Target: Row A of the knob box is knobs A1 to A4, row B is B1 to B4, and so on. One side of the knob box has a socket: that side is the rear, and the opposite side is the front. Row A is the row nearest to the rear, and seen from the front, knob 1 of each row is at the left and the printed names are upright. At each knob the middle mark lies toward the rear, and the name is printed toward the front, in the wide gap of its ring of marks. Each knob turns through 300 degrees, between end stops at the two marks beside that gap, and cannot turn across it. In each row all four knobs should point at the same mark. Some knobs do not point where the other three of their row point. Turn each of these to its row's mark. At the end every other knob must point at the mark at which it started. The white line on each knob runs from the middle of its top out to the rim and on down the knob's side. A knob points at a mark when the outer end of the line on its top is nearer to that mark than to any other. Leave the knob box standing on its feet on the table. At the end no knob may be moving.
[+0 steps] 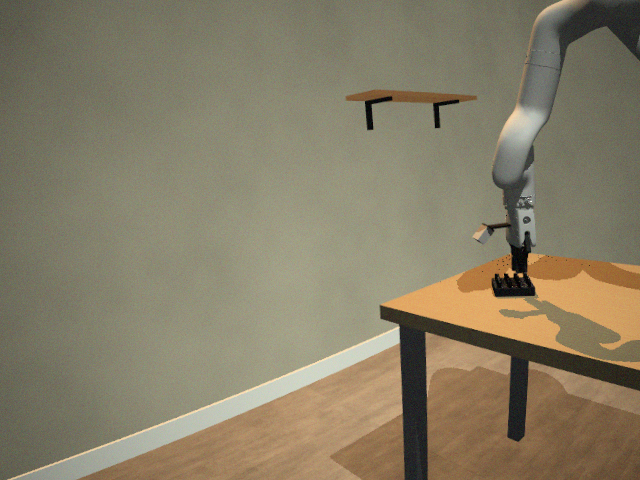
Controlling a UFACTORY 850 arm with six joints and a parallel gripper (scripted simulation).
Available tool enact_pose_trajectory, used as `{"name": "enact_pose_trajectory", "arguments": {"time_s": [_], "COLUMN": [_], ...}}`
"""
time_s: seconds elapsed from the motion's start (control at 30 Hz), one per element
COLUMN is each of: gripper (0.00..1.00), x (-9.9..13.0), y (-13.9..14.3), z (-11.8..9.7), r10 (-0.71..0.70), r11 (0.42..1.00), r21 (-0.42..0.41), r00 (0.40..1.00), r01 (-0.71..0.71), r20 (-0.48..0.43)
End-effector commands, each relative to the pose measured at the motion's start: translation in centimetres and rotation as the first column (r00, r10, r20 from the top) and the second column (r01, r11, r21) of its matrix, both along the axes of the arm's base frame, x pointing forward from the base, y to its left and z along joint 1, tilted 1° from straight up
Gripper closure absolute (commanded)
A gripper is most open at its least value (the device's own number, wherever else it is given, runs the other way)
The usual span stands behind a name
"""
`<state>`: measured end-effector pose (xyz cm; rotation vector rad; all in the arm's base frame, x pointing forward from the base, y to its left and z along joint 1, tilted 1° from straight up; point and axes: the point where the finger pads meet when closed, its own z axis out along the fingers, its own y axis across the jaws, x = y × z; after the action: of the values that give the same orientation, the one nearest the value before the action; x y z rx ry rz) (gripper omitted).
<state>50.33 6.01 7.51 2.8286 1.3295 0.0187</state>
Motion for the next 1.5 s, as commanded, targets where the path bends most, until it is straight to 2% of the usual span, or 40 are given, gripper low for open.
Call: {"name": "enact_pose_trajectory", "arguments": {"time_s": [0.0,0.33,0.47,0.53,0.63,1.47], "gripper": [0.81,0.81,0.81,0.81,0.81,0.81], "x": [0.1,0.1,2.7,2.7,4.3,4.4], "y": [0.0,0.0,1.8,1.8,3.1,3.1], "z": [0.2,0.2,1.4,1.4,2.2,2.3], "r10": [0.0,-0.003,-0.132,-0.132,-0.215,-0.217], "r11": [1.0,1.0,0.991,0.991,0.977,0.976], "r21": [0.0,0.0,0.003,0.003,0.005,0.005], "r00": [1.0,1.0,0.991,0.991,0.977,0.976], "r01": [0.0,0.003,0.132,0.132,0.215,0.217], "r20": [0.002,0.002,0.003,0.003,0.003,0.003]}}
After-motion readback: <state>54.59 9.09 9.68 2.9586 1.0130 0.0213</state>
